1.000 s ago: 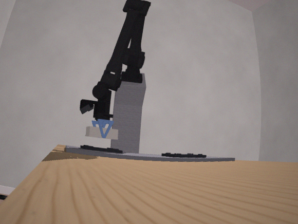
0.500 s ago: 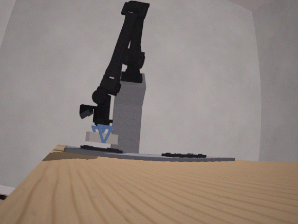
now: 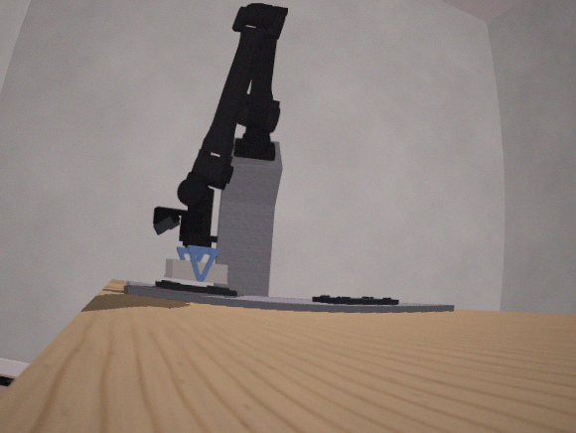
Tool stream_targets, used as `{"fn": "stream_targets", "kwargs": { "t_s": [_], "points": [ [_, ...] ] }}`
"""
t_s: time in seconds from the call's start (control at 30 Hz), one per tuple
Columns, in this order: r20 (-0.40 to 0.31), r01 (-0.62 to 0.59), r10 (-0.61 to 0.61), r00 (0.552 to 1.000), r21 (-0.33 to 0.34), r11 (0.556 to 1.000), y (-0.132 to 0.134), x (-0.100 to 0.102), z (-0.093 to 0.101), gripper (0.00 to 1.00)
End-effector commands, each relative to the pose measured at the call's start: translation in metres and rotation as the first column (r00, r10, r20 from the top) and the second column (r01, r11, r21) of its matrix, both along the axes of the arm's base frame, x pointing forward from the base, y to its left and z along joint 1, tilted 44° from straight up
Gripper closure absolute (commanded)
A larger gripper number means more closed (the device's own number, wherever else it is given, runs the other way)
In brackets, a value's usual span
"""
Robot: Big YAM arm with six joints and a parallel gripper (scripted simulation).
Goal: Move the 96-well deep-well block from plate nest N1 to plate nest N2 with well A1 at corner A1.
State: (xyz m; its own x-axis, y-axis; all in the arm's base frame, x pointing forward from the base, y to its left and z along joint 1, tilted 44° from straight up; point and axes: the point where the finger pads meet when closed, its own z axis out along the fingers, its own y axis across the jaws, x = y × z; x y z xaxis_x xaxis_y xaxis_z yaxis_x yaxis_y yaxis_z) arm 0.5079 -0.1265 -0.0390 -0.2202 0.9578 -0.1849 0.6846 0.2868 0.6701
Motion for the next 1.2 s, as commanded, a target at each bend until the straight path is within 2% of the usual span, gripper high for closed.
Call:
{"fn": "stream_targets", "kwargs": {
  "t_s": [0.0, 0.5, 1.0, 1.17],
  "points": [
    [0.032, 0.01, -0.009, 0.999, -0.012, 1.0, -0.006, 0.007, 0.018, 1.0],
    [0.03, 0.009, -0.009, 1.0, -0.011, 1.0, -0.005, 0.008, 0.018, 1.0],
    [0.003, 0.007, -0.007, 1.0, -0.001, 1.0, -0.001, 0.006, -0.001, 1.0],
    [0.018, 0.004, -0.004, 1.0, -0.005, 1.0, 0.0, 0.009, 0.002, 1.0]
  ]
}}
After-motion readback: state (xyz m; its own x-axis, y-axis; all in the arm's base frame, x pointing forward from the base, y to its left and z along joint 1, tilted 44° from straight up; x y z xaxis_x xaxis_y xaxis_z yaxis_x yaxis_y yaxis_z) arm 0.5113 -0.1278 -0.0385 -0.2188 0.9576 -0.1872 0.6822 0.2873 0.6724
